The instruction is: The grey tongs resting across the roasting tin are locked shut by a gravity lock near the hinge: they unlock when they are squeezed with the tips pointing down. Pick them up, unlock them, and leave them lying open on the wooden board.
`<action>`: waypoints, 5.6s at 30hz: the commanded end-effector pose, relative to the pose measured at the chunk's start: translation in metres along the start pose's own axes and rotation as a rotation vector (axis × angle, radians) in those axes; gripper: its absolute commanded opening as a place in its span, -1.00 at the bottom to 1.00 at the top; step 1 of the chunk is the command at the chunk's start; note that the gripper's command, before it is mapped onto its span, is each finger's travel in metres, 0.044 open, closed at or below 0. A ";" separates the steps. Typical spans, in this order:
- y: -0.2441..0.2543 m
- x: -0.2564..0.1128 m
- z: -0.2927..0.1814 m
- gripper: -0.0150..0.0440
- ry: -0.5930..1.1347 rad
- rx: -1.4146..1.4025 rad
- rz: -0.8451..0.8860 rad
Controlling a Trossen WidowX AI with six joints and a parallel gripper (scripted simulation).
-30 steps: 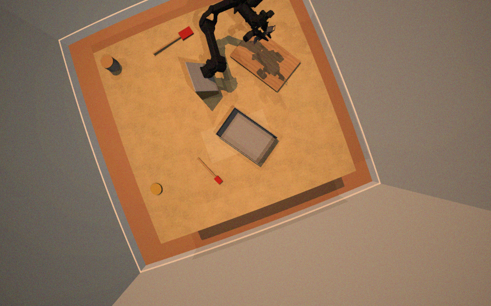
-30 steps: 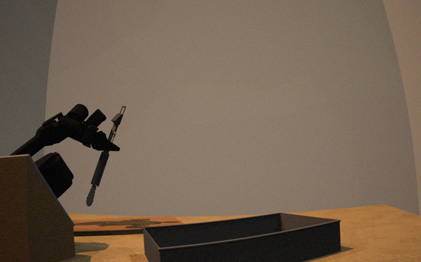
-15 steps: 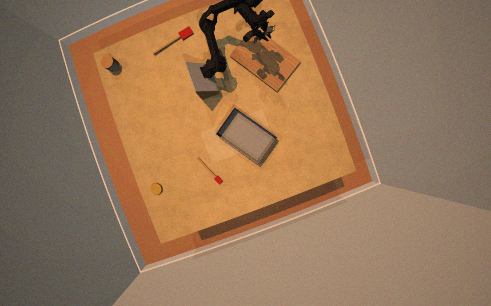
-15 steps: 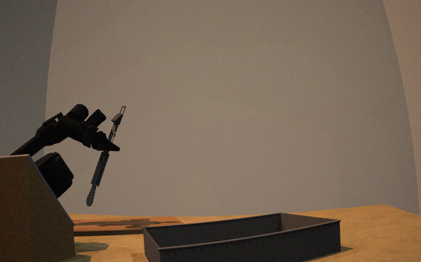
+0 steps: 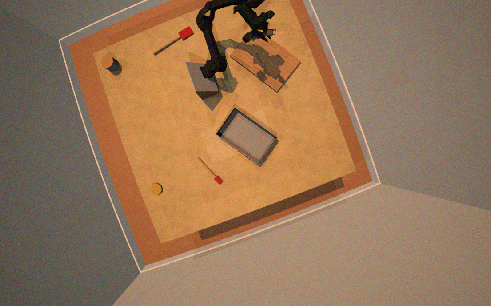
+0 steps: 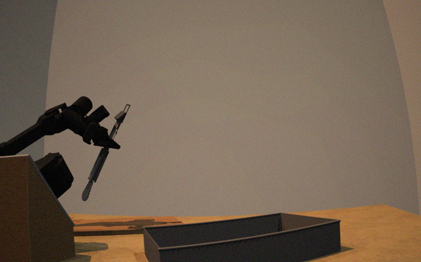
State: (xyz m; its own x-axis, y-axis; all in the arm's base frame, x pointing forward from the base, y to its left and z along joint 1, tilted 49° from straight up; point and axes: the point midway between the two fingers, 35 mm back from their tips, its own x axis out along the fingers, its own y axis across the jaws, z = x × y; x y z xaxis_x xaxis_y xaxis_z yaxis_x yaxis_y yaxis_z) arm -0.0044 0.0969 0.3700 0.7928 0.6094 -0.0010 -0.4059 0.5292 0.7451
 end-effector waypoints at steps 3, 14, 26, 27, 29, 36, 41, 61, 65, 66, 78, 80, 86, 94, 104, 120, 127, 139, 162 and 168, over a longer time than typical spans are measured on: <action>-0.001 0.000 0.008 -1.00 0.053 0.028 0.005; -0.006 0.004 0.016 -1.00 0.176 0.069 0.014; -0.010 0.012 0.019 -1.00 0.315 0.097 0.015; -0.010 0.013 0.019 -1.00 0.327 0.098 0.015; -0.011 0.015 0.020 -1.00 0.350 0.101 0.014; -0.012 0.021 0.019 -1.00 0.434 0.103 0.011; -0.013 0.026 0.017 -1.00 0.494 0.100 0.007; -0.010 0.045 -0.001 -1.00 0.732 0.050 -0.007; -0.010 0.047 -0.003 -1.00 0.752 0.038 -0.007; -0.009 0.048 -0.004 -1.00 0.758 0.036 -0.003; -0.006 0.054 -0.019 -1.00 0.874 -0.022 -0.016; -0.005 0.055 -0.022 -1.00 0.895 -0.035 -0.018; -0.002 0.056 -0.031 -1.00 0.956 -0.077 -0.023; 0.002 0.056 -0.044 -1.00 1.026 -0.136 -0.027; 0.002 0.058 -0.046 -1.00 1.028 -0.137 -0.027; 0.002 0.075 -0.066 -1.00 1.028 -0.137 -0.027; 0.002 0.082 -0.076 -1.00 1.028 -0.136 -0.027; 0.001 0.092 -0.092 -1.00 1.028 -0.136 -0.027; -0.005 0.110 -0.126 -1.00 1.028 -0.135 -0.027; -0.007 0.113 -0.135 -1.00 1.029 -0.134 -0.026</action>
State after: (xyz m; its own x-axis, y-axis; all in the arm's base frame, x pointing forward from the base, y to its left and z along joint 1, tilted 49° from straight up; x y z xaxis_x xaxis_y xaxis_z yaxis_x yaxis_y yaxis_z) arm 0.0268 0.2386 0.2812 0.0555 0.7773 -0.6266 -0.4960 0.5661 0.6584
